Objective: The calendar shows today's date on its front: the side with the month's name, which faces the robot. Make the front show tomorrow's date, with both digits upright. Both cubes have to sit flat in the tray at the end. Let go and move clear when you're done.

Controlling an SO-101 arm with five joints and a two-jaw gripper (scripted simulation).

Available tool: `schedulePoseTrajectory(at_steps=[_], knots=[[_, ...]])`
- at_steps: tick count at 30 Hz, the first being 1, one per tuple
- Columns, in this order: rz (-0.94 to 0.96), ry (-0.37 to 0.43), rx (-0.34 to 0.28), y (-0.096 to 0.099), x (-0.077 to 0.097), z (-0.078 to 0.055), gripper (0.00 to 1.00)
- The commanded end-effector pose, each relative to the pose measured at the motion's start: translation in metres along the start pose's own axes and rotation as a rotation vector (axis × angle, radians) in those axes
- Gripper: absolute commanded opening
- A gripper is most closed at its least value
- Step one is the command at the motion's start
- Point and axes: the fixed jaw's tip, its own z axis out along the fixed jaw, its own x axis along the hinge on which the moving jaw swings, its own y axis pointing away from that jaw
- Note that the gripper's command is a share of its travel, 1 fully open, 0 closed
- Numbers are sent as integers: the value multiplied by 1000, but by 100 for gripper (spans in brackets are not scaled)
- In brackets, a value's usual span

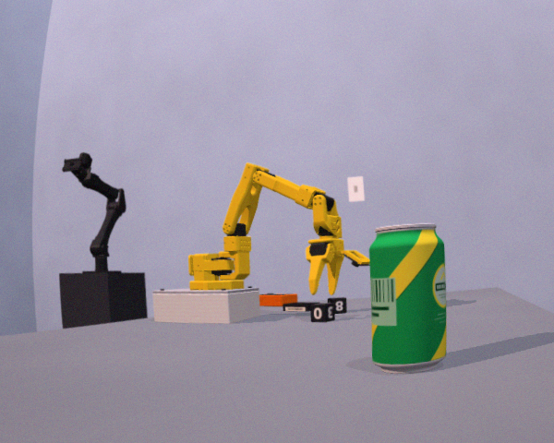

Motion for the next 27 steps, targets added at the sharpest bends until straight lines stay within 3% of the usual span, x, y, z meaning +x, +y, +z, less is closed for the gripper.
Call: schedulePoseTrajectory(at_steps=[1, 15, 27], knots=[[0, -1, -1, 3, -1, 5, 35], [0, -1, -1, 3, 0, 27, 35], [0, -1, -1, 3, 0, 35, 35]])
